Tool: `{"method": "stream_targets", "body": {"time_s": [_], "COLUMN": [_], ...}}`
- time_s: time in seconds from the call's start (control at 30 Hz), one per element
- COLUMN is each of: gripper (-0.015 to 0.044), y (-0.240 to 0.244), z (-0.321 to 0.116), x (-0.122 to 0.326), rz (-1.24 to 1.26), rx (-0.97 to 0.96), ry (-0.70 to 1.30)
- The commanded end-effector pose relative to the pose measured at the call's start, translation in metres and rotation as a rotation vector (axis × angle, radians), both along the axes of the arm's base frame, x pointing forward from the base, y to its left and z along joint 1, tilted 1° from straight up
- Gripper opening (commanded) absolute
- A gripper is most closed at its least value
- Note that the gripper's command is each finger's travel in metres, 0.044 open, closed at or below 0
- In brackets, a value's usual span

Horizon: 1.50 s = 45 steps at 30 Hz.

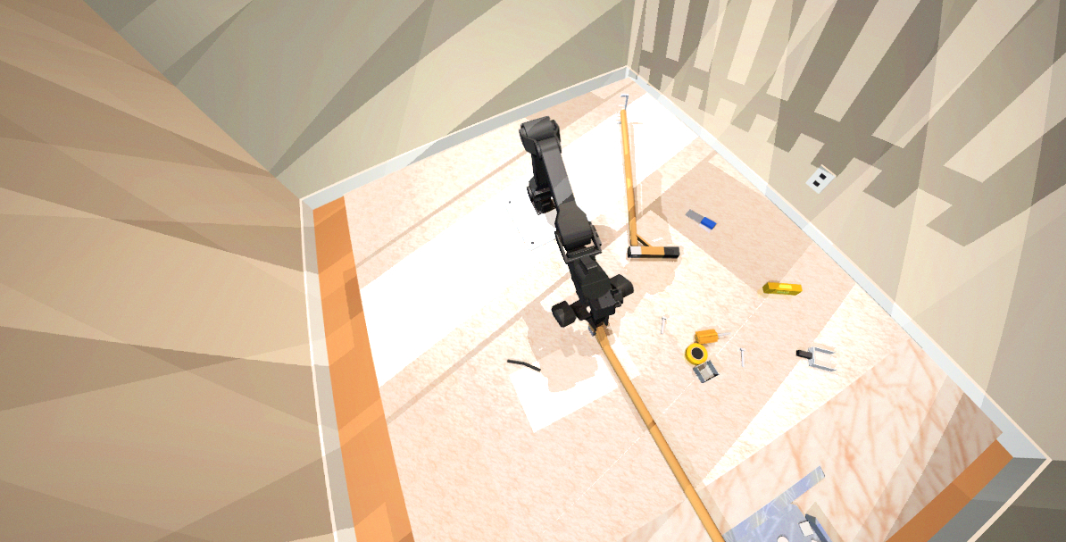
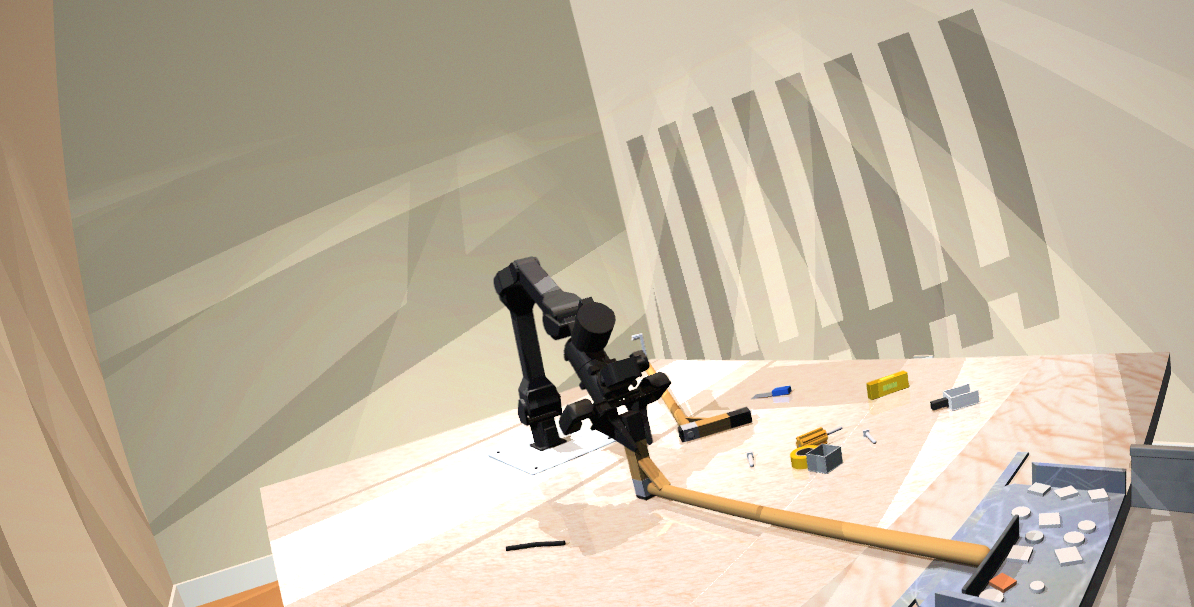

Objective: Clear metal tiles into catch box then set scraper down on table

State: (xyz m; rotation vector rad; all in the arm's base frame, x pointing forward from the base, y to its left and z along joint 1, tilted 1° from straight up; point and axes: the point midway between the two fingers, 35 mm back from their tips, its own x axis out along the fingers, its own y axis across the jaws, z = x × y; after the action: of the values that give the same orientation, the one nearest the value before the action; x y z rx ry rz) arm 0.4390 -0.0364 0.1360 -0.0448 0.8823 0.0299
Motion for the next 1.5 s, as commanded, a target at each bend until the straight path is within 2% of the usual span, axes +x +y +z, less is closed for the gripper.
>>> {"method": "stream_targets", "body": {"time_s": [0.0, 1.47], "gripper": [0.0000, 0.0000], "y": [-0.001, 0.003], "z": [0.006, 0.011], "x": [0.008, 0.074], "rz": [-0.007, -0.007], "rx": [-0.002, -0.001], "ry": [-0.015, -0.020]}}
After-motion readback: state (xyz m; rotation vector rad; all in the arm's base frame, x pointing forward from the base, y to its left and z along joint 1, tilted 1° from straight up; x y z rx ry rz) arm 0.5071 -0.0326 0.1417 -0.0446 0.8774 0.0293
